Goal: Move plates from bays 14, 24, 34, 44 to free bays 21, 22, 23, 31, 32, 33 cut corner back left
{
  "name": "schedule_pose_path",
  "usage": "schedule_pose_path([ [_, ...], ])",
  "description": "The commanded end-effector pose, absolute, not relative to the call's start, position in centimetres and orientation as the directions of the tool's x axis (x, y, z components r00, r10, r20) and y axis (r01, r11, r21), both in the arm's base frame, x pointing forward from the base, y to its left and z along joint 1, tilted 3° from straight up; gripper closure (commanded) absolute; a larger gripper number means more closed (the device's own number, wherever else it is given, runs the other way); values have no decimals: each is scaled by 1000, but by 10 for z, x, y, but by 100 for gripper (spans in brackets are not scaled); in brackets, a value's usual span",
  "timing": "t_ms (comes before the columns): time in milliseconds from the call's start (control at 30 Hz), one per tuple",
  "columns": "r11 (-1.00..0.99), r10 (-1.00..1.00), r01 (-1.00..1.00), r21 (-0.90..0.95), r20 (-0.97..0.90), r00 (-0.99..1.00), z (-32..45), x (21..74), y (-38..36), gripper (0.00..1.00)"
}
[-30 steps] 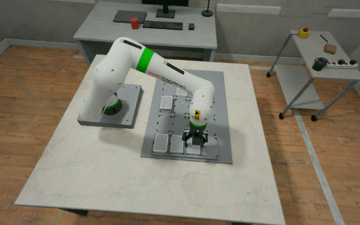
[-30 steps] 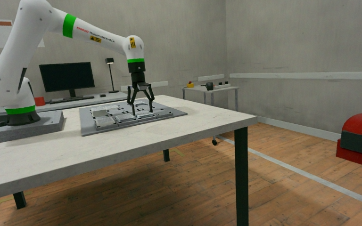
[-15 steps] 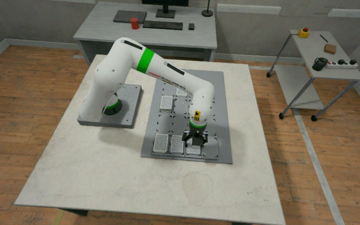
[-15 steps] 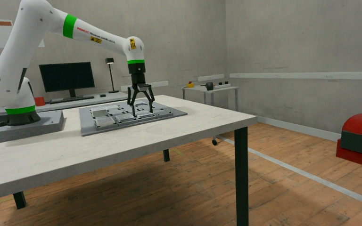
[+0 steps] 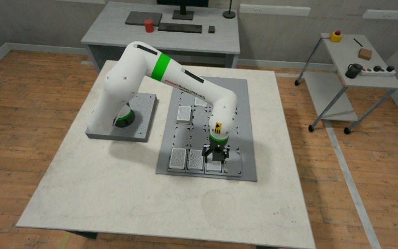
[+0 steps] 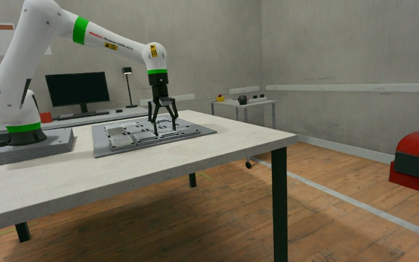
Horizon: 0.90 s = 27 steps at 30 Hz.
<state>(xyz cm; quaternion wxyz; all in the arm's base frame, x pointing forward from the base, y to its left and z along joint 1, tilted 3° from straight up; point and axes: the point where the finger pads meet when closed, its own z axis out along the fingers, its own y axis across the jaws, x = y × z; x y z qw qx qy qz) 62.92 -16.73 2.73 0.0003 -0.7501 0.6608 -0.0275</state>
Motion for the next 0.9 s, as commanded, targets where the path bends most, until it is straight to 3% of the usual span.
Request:
schedule_pose_path([
  [0,-127,-991,-991,-39,42,125,28,630,-167,36],
  [867,-127,-991,-991,-39,42,125,29,630,-167,39],
])
